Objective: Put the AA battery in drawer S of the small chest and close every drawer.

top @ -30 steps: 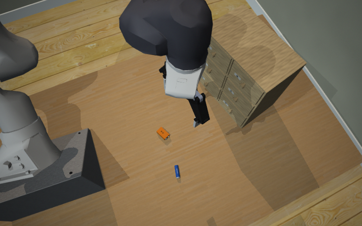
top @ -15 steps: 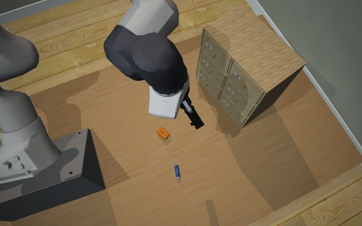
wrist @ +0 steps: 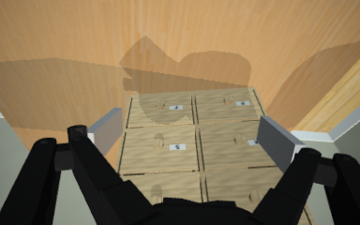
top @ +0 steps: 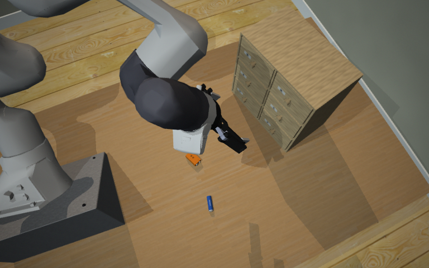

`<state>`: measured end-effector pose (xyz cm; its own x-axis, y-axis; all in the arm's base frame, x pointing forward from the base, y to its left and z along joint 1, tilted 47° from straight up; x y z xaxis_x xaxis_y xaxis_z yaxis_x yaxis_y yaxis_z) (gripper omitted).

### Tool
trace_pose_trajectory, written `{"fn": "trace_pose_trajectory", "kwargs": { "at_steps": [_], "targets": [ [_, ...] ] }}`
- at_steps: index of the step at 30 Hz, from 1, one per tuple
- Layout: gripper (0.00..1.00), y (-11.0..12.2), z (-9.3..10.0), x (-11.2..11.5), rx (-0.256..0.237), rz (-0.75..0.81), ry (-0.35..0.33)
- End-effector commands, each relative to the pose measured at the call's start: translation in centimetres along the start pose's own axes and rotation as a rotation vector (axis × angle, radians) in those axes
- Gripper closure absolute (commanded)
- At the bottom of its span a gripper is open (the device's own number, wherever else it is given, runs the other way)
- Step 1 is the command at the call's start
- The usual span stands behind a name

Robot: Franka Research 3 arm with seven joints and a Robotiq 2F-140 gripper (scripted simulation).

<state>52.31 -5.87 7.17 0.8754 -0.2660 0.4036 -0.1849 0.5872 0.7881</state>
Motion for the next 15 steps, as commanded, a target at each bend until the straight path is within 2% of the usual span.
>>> {"fn": "trace_pose_trajectory", "kwargs": {
  "at_steps": [1,5,6,13,14,15],
  "targets": [
    [0.0,-0.7,-0.3,0.3,-0.021,0.115,-0.076],
    [0.0,-0.7,-0.3,0.3,-0.021,0.115,-0.076],
    [0.0,-0.7,-0.9,0.4,-0.014,0.117,-0.119],
    [0.0,-0.7,-0.9,0.4,-0.014,0.117,-0.119],
    [0.0,-0.7,-1.5,0.4,-0.009,0.117,-0.161],
    [0.0,-0.7,-1.5,0.4,-0.009,0.117,-0.161]
  ]
}}
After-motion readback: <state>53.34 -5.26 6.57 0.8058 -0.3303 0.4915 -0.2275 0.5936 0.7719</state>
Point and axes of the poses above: the point where the finger pads meet when closed, its own z axis back along the fingers, its own y axis across the jaws, x = y × z, the point moved 3 cm from there along z, back along the fingers, and after that the axes turned 3 degrees about -z, right-handed, at the moved point
